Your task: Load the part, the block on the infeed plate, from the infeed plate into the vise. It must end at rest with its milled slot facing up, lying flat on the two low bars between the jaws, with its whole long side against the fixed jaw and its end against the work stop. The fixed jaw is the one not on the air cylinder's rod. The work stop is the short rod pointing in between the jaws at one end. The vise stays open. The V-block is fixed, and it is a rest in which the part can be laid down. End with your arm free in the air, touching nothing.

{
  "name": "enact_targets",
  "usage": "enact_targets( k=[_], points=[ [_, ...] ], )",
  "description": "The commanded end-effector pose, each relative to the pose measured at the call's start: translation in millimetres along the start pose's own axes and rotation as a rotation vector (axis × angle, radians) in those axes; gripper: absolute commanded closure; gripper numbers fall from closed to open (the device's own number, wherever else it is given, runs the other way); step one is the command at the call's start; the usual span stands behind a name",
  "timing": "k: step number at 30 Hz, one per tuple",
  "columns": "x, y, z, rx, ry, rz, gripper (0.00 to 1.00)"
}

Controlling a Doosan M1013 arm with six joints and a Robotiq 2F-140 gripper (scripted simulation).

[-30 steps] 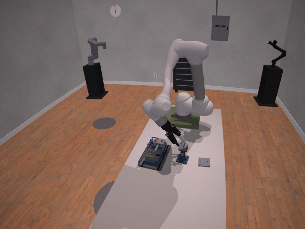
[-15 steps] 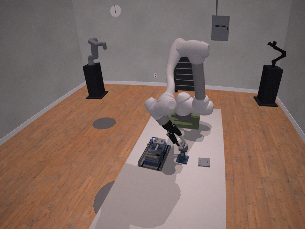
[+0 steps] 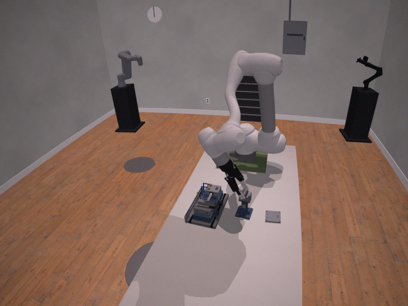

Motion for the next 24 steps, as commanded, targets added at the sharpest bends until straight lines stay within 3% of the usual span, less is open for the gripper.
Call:
enact_targets(
  k=[1, 24],
  points=[
    [0.1, 1.4, -0.1, 0.024, -0.002, 0.0, 0.49],
    [0.8, 11.1, 1.1, 0.2, -0.014, 0.0, 0.49]
  ],
)
Point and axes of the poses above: the point where the finger pads meet when closed, its own z axis out along the fingers, its own x axis across the jaws, y = z × x, the point moved 3 cm from there along -z, back along the fingers, and after that the axes turned 4 degrees about z, right-handed, at the moved point
